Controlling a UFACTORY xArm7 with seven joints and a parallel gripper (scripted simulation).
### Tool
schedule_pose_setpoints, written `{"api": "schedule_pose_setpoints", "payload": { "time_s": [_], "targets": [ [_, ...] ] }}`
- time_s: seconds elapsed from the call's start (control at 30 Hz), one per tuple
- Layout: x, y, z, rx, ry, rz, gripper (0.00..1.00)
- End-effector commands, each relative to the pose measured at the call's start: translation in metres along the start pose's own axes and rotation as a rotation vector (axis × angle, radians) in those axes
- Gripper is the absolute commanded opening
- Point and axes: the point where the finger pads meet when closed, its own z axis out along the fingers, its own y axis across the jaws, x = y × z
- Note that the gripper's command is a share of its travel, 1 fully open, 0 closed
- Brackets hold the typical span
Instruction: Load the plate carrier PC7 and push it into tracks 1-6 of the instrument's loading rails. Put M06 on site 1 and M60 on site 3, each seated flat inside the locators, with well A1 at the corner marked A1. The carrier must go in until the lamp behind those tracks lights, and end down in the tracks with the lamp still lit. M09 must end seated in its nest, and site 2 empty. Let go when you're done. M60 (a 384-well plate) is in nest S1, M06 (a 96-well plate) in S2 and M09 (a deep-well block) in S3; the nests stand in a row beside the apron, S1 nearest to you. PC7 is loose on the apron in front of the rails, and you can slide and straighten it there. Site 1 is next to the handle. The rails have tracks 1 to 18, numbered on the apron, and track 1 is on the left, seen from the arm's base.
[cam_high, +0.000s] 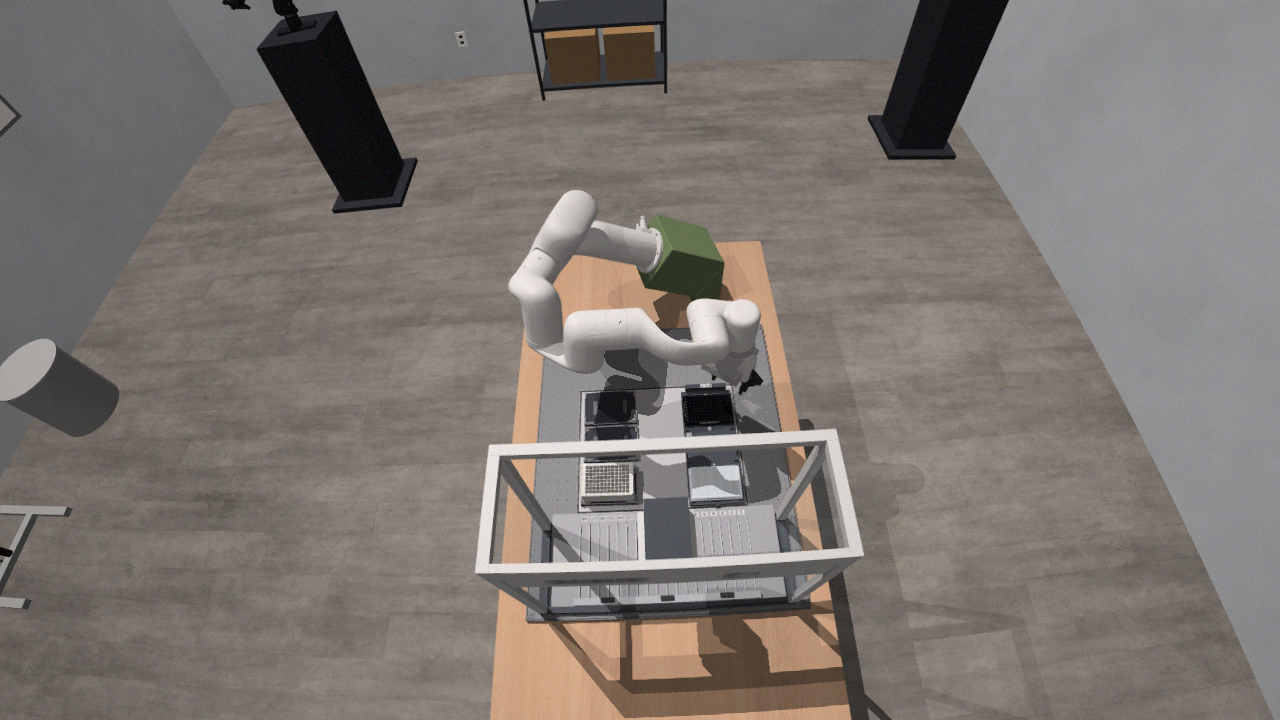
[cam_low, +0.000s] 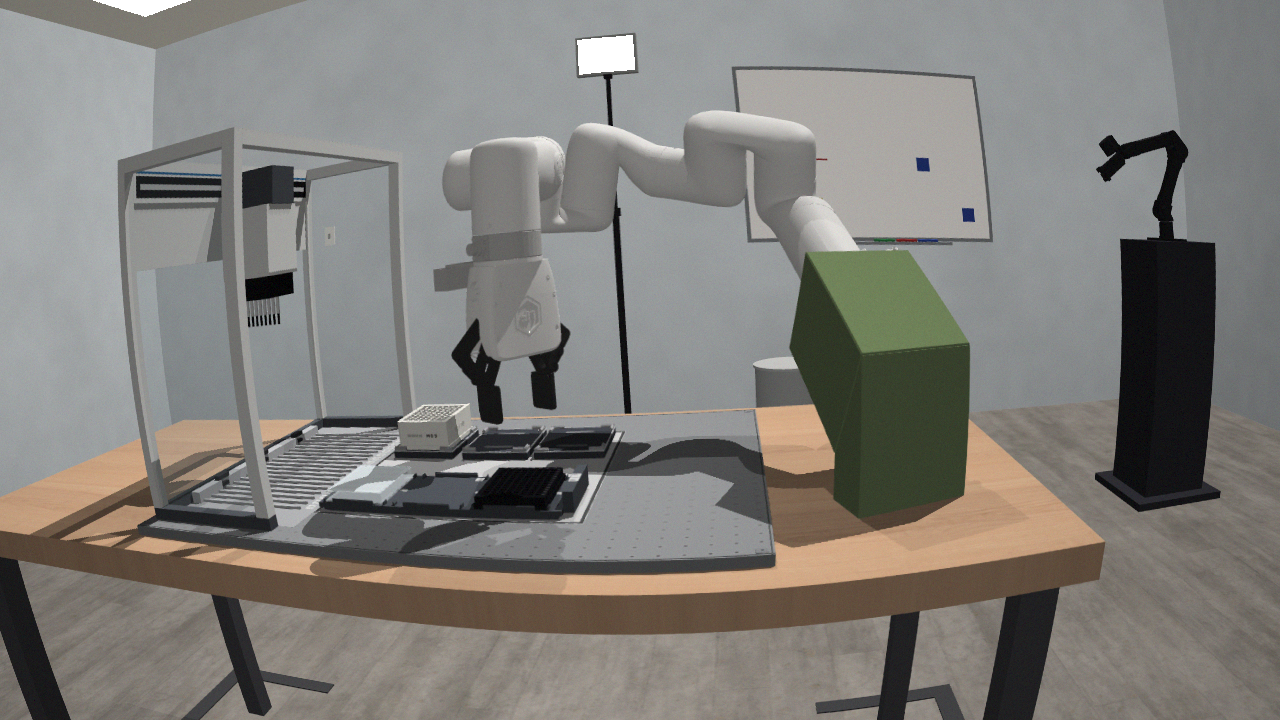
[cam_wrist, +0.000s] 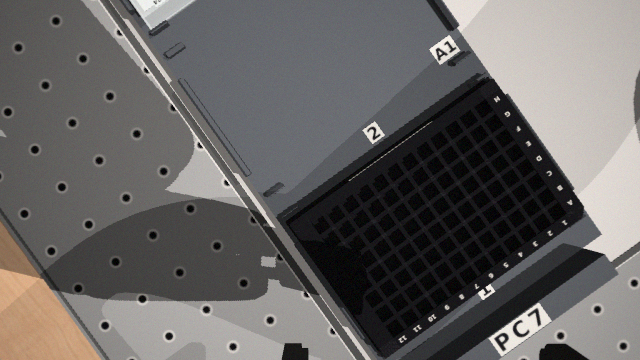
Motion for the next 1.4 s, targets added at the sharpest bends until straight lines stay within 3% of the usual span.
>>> {"api": "schedule_pose_setpoints", "payload": {
  "time_s": [0.0, 0.5, 1.03, 1.37],
  "targets": [
    [-0.008, 0.019, -0.003, 0.012, -0.003, -0.15, 0.82],
    [-0.032, 0.08, -0.003, 0.012, -0.001, -0.584, 0.82],
    [-0.032, 0.08, -0.003, 0.012, 0.0, -0.621, 0.82],
    [-0.032, 0.08, 0.012, 0.012, 0.0, -0.621, 0.82]
  ]
}}
